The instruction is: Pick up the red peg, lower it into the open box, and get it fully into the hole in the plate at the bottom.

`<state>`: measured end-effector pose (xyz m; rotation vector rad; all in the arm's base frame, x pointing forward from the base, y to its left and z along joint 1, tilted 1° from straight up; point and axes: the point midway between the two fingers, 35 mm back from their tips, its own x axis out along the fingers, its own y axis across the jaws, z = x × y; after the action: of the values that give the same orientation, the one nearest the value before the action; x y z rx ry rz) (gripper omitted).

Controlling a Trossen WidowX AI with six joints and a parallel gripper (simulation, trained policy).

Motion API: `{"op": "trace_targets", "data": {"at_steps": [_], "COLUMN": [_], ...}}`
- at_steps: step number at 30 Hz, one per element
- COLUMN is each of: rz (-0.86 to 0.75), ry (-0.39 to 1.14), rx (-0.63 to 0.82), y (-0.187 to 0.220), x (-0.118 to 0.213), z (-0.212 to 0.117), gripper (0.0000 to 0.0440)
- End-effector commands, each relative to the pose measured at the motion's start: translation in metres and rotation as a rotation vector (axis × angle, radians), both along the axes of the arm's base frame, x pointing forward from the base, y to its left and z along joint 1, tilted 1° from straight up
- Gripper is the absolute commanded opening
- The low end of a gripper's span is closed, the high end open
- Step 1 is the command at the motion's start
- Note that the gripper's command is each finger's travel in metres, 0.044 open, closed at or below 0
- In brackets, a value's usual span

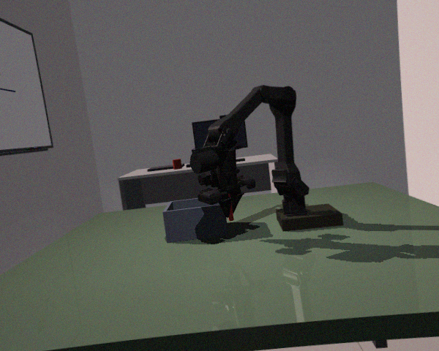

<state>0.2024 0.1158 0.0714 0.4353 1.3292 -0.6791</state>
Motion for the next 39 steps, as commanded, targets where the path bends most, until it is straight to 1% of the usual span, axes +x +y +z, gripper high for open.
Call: {"op": "trace_targets", "data": {"at_steps": [1, 8, 18, 28, 39], "rz": [-0.014, -0.083, -0.19, -0.239, -0.209], "ry": [-0.047, -0.108, -0.166, -0.18, -0.149], "rx": [-0.002, -0.016, -0.039, -0.06, -0.044], "y": [-0.005, -0.021, -0.056, -0.095, -0.129], "x": [0.01, 0.027, 0.057, 0.085, 0.11], "z": [0.02, 0.047, 0.063, 0.057, 0.038], "gripper": [0.0, 0.0, 0.0, 0.0, 0.0001]}}
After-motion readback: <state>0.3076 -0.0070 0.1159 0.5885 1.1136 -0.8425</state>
